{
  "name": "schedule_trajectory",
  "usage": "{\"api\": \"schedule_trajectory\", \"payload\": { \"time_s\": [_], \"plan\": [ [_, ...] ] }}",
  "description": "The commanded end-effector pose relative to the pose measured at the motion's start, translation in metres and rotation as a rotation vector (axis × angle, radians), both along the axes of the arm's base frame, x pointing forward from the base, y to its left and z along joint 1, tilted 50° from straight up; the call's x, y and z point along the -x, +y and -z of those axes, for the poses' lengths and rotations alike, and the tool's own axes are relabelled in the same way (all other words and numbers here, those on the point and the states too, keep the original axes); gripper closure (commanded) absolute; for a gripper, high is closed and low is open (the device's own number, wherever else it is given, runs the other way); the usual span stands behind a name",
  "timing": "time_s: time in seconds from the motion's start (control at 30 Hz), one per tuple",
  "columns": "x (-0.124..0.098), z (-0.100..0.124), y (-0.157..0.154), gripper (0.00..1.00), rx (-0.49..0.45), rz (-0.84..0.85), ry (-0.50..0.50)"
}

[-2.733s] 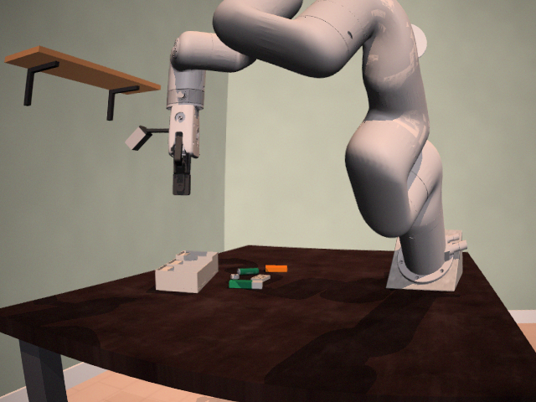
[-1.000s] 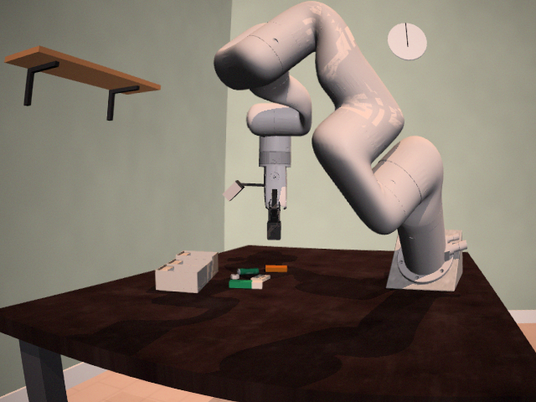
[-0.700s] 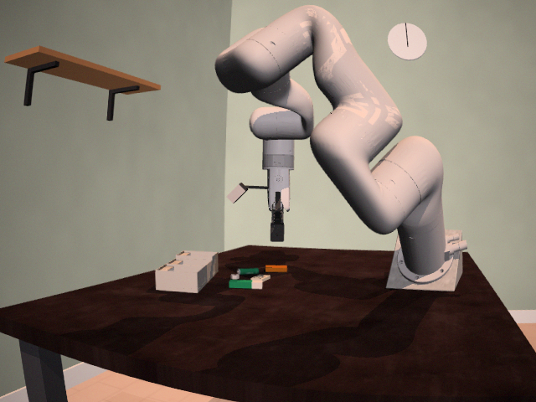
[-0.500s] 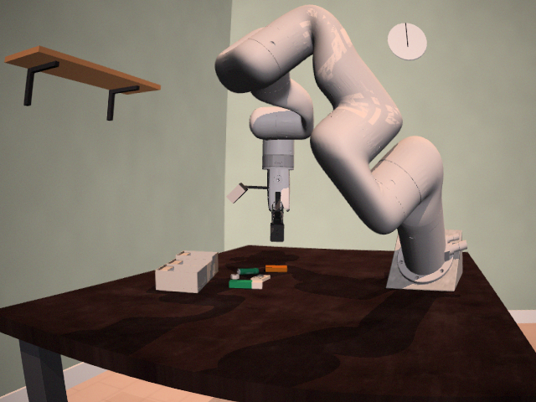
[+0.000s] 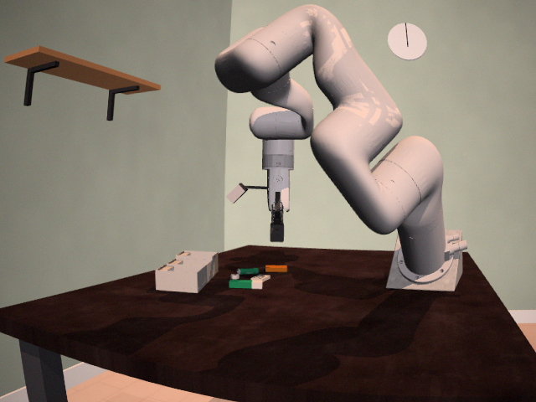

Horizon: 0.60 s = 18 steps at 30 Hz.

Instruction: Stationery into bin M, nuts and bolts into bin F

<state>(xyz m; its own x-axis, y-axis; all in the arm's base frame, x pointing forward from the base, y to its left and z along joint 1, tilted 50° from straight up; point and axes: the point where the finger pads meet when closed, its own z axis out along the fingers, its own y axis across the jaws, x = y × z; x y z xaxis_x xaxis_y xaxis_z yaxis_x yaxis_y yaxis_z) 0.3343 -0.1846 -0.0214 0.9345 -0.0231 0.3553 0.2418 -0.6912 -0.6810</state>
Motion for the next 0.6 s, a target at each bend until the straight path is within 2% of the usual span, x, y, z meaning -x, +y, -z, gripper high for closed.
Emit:
{"api": "schedule_trajectory", "payload": {
  "time_s": [0.0, 0.13, 0.57],
  "plan": [
    [-0.001, -0.001, -0.001, 0.44, 0.003, 0.002, -0.002],
    [-0.001, -0.001, -0.001, 0.44, 0.003, 0.001, -0.002],
    [-0.015, 0.033, 0.036, 0.44, 0.003, 0.002, -0.002]
  ]
}}
